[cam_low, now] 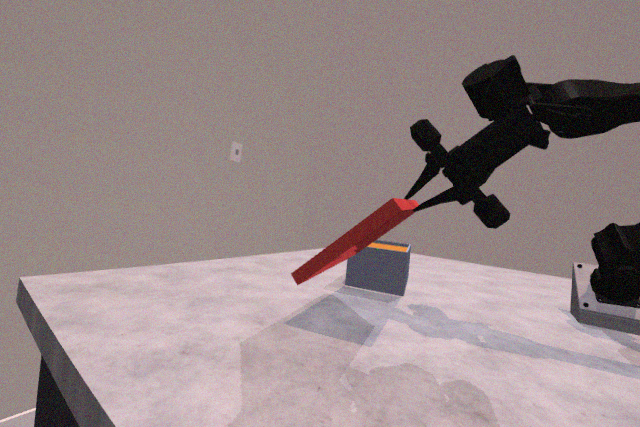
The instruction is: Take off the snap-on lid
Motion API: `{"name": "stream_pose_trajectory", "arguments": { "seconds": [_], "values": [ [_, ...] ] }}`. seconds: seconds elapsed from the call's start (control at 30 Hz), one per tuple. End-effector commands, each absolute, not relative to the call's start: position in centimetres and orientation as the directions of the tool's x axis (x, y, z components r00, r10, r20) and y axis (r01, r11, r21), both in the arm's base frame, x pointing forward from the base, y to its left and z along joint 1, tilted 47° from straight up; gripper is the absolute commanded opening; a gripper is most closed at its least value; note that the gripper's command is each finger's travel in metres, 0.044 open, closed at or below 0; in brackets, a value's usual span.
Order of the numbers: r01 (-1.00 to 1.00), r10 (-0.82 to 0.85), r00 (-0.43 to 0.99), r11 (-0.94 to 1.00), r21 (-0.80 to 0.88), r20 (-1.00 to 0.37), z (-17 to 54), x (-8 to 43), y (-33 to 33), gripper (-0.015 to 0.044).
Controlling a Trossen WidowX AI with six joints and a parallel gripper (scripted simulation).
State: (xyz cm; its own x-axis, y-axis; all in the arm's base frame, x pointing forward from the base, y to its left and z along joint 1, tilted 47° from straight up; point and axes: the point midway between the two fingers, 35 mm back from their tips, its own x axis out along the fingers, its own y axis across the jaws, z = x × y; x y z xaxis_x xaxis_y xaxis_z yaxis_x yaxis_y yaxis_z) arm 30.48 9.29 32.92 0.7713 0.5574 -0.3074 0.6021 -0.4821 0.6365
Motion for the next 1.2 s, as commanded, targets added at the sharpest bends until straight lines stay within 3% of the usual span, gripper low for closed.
{"name": "stream_pose_trajectory", "arguments": {
  "seconds": [0.0,1.17],
  "values": [
    [0.589,0.55,0.781,-0.489,0.643,-0.297,33.0,30.4,9.4,0.0],
    [0.588,0.55,0.781,-0.49,0.643,-0.295,31.2,30.5,11.4,0.0]
  ]
}}
